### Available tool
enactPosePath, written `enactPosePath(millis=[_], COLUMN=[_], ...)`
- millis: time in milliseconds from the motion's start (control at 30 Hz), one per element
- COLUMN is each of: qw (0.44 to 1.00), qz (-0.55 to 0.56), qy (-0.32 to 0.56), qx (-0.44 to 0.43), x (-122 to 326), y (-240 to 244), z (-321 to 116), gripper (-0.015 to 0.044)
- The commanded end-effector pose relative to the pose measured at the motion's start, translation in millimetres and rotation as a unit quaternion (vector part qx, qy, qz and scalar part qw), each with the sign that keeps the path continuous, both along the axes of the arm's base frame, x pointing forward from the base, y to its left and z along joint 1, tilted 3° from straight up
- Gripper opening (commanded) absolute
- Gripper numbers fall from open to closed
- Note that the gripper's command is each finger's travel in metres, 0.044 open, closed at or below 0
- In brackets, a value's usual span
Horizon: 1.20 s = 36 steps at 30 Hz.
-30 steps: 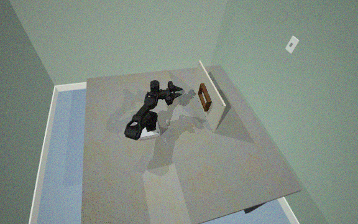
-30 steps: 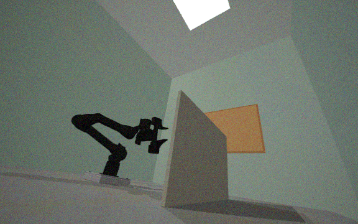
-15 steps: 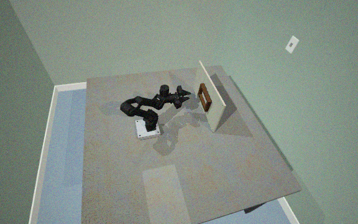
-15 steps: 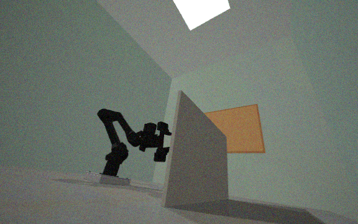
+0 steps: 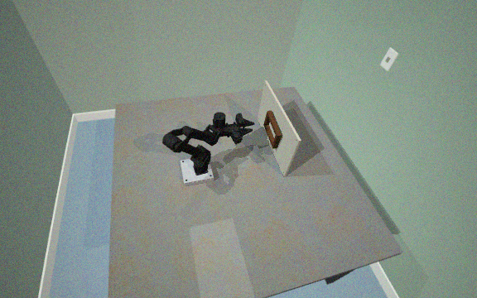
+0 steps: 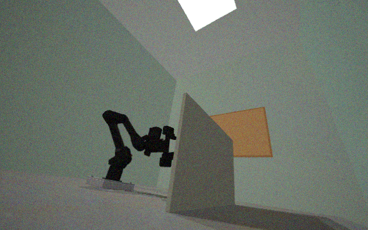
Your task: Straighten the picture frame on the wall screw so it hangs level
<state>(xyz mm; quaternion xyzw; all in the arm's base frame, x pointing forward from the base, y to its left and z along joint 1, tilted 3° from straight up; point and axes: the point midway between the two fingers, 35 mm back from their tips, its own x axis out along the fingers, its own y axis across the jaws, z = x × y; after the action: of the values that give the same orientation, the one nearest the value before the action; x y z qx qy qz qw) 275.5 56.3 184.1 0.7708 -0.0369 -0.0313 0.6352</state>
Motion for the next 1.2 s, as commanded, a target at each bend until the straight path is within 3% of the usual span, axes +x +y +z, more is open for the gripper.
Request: enactPosePath(millis=[0,300,1167], qw=[1.000,1.000,1.000], qz=[0.001,0.001,0.001], qy=[-0.001,-0.004,-0.005], qx=[-0.002,-0.002,-0.002], x=[9,76,88], y=[1,-7,-8], z=[4,2,3], gripper=[0.0260,0.0260,0.0260])
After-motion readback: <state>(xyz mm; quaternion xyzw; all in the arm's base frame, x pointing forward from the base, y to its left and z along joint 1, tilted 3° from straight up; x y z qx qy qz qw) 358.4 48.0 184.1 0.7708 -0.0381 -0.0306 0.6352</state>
